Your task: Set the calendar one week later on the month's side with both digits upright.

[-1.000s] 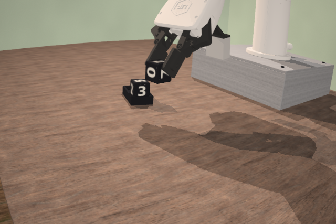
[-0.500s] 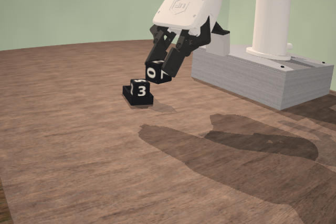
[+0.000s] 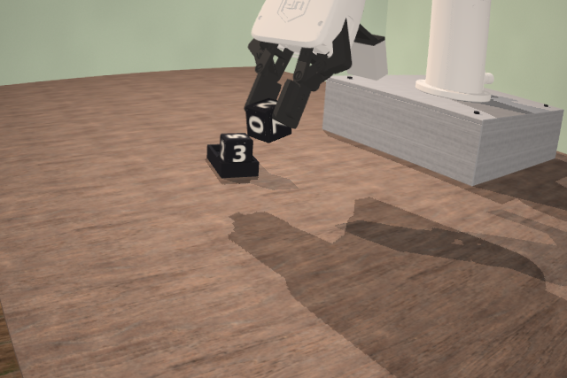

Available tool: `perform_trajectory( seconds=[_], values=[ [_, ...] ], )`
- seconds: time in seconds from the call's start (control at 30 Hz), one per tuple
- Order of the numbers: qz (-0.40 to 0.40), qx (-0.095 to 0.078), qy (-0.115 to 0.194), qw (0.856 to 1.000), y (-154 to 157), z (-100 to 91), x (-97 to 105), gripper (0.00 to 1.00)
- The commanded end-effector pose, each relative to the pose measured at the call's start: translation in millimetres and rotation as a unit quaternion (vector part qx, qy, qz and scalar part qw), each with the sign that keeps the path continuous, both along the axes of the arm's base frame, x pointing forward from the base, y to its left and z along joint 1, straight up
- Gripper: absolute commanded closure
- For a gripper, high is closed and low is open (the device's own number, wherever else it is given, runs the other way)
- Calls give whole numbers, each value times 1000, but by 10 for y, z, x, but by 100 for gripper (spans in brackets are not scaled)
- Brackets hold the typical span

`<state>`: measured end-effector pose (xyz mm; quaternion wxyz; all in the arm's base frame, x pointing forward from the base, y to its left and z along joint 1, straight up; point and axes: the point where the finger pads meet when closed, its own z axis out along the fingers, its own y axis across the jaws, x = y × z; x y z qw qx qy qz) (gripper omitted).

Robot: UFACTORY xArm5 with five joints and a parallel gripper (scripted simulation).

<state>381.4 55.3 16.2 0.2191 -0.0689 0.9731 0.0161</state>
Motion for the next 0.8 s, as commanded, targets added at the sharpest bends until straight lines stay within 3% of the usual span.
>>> perform_trajectory(
  seconds=[0.0, 0.23, 0.43, 0.7, 0.77],
  values=[
    [0, -5, 38, 999, 5, 24, 29, 71],
    [0, -7, 46, 999, 5, 27, 31, 71],
    [0, -14, 99, 995, 8, 33, 54, 71],
    [0, -17, 118, 993, 8, 36, 62, 71],
    [0, -20, 140, 990, 9, 34, 73, 71]
  ],
)
